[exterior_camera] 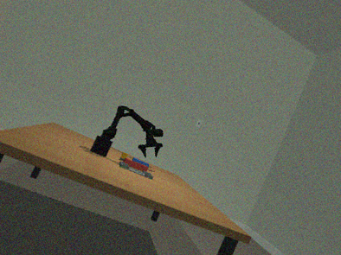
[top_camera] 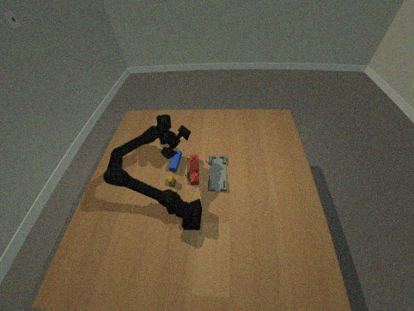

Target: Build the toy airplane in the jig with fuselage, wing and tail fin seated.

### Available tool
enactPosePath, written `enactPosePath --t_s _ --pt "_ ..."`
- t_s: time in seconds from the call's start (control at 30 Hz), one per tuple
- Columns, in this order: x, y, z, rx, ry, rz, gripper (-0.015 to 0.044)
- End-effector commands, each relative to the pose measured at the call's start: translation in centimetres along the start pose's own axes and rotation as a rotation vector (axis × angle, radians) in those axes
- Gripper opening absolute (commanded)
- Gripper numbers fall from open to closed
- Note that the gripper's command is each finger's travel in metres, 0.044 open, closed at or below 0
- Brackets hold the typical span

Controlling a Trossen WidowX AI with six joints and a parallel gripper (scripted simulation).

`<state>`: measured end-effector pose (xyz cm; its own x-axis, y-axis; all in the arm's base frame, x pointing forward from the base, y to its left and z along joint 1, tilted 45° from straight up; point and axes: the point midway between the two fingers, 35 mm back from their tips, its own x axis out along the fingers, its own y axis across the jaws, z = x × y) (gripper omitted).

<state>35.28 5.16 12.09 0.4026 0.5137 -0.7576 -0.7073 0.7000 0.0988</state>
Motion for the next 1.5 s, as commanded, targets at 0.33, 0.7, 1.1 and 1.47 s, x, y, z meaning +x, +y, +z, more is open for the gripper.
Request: enactPosePath --t_s 0.33,0.7,1.1,1.47 --pt "-3.5 -0.6 -11.1 0.693 0.305 0.401 0.044" --pt "1.0 1.7 -11.8 0.693 0.304 0.401 0.044" --pt "2.7 2.6 -12.0 0.693 0.303 0.402 0.044" --pt "4.3 3.3 -12.3 0.693 0.303 0.401 0.044"
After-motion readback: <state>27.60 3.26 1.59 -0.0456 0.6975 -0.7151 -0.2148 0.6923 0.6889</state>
